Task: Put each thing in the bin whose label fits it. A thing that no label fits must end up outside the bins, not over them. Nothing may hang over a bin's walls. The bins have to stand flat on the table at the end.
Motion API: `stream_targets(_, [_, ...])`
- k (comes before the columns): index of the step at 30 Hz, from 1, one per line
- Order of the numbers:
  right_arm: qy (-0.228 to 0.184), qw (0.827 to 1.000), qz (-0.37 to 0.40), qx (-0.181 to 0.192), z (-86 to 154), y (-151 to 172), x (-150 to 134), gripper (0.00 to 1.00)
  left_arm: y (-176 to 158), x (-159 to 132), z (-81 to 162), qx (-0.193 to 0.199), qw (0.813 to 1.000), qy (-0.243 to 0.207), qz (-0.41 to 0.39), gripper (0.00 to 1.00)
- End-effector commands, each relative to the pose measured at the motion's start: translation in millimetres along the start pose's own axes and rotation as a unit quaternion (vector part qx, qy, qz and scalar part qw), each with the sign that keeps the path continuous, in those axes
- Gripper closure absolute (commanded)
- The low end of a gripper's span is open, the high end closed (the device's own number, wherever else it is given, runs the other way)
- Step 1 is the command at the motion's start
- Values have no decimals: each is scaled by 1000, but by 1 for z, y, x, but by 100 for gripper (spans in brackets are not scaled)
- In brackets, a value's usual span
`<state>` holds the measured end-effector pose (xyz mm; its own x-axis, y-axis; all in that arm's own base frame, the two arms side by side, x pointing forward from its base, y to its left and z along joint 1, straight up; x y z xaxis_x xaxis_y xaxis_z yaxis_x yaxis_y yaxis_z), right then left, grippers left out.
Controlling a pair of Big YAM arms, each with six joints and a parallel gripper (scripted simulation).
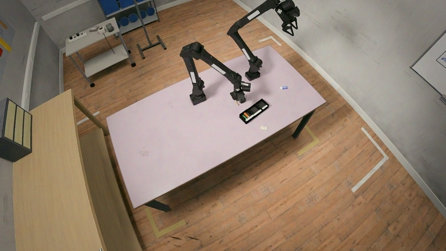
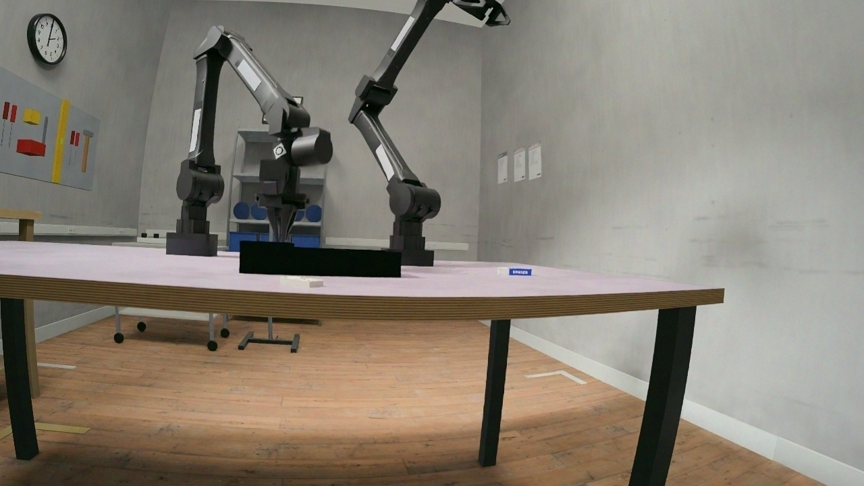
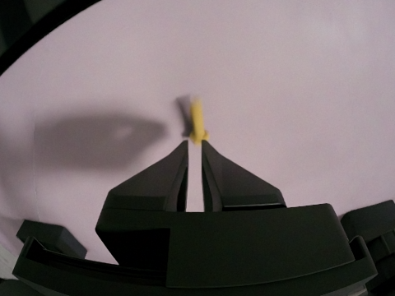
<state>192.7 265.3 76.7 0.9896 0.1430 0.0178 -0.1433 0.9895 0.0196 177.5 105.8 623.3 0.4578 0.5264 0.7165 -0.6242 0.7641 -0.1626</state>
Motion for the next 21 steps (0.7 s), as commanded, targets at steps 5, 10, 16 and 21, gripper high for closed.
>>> stream_targets(5, [-10, 1000, -2, 10, 34, 13, 7, 90, -4, 5, 29, -10, 1000, -29, -1, 0])
stream_targets(10, [-11, 1000, -2, 11, 46, 13, 7, 90, -4, 5, 29, -10, 1000, -29, -1, 0])
stream_targets(16, [7, 1000, -1, -9, 29, 6, 0, 90, -4, 5, 29, -10, 1000, -29, -1, 0])
stream_targets(21, [-1, 1000, -1, 1, 33, 5, 3, 90, -4, 5, 29, -10, 1000, -29, -1, 0])
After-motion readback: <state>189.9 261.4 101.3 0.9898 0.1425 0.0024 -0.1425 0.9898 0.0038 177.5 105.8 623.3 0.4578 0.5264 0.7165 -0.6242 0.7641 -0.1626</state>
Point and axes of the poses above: on each arm, the point where the finger pads meet when closed, its own z axis back along the fingers, its own y axis across the jaws, x = y × z, the point moved 7 cm from there along z, back along the fingers, and after that the axes turned 13 degrees about z, right-handed, at the moved point
